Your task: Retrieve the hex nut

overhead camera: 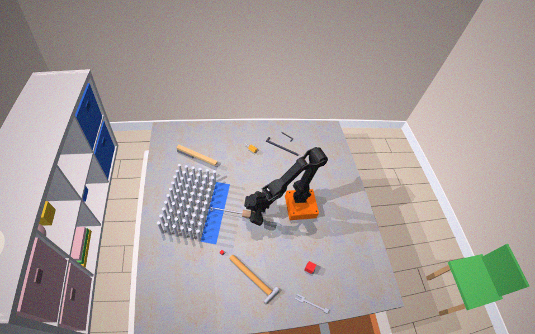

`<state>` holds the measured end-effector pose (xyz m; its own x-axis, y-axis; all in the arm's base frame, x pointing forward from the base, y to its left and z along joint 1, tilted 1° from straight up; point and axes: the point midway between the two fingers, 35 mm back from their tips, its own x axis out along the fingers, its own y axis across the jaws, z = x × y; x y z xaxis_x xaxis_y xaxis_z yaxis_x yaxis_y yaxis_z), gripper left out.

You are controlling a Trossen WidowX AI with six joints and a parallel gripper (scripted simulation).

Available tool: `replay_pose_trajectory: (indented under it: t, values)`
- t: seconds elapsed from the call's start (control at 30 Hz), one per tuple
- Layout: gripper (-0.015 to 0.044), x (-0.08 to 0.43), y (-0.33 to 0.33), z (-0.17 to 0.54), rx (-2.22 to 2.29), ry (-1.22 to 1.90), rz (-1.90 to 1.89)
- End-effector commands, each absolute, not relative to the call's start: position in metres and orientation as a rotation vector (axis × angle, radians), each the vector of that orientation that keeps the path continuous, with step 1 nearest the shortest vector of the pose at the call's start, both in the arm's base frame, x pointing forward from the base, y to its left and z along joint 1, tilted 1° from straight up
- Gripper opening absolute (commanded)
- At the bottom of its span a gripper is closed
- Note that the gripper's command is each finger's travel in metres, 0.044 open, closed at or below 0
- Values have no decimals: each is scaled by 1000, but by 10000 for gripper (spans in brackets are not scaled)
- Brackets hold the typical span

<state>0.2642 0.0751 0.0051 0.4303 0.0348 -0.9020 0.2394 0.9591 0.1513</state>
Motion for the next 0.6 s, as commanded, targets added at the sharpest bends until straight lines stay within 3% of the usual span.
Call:
replay_pose_trajectory:
  t: [0.0, 0.57]
  values:
    - [0, 269, 76, 13, 278, 1106, -127]
    - [0, 231, 83, 19, 279, 1109, -128]
